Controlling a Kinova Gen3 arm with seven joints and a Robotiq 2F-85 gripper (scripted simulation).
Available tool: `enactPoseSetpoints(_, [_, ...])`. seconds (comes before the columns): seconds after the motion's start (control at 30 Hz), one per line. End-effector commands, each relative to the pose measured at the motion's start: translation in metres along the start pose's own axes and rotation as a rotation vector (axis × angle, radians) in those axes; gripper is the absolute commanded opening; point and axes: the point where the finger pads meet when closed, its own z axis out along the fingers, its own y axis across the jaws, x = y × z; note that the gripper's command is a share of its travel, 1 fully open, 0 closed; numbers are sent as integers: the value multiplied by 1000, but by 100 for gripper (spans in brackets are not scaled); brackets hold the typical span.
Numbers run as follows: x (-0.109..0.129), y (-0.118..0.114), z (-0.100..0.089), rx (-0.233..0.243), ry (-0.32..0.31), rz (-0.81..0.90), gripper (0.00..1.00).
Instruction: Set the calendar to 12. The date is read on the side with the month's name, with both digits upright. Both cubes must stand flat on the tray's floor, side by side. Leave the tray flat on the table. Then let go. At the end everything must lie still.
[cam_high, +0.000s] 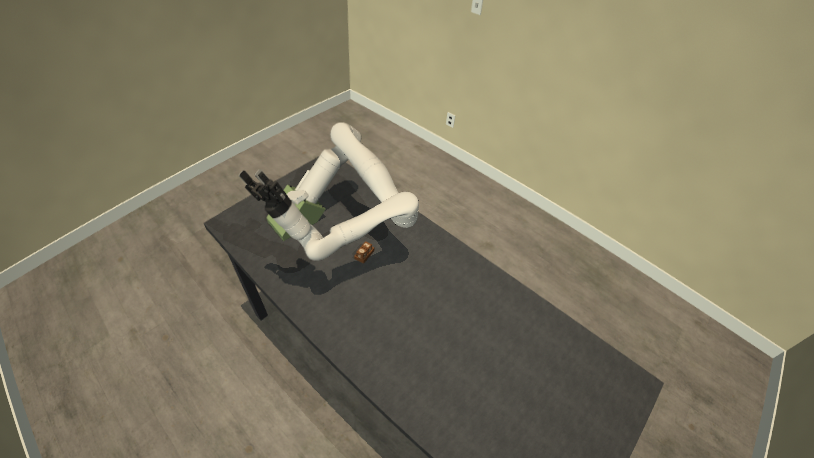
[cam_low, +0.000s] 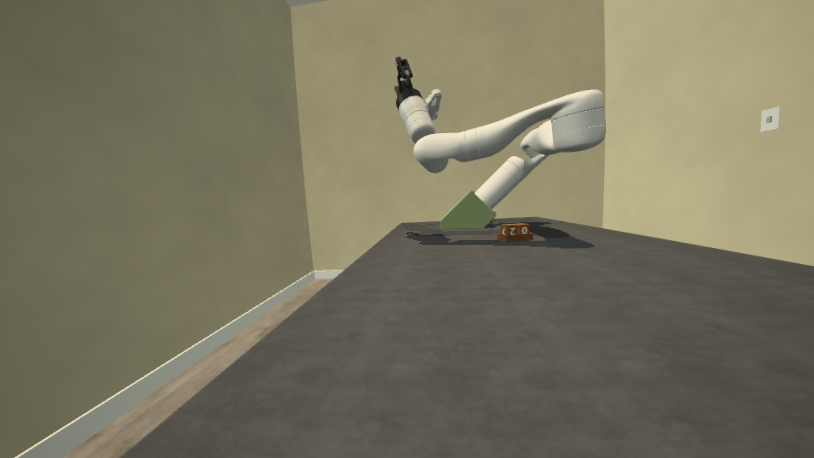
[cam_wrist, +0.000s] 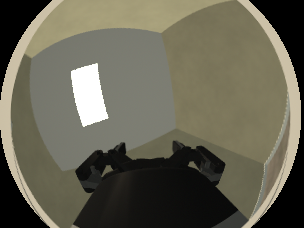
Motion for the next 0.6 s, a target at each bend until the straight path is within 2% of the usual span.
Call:
enactPoseSetpoints(0.0, [6, 27, 8, -105, 6, -34, 100])
enactPoseSetpoints(0.1, [11, 64, 5, -232, -2, -96, 100])
enactPoseSetpoints(0.17, [11, 64, 5, -232, -2, -96, 100])
enactPoseSetpoints(0.37, [22, 141, -20, -524, -51, -235, 100])
enactPoseSetpoints(0.57, [36, 206, -74, -844, -162, -374, 100])
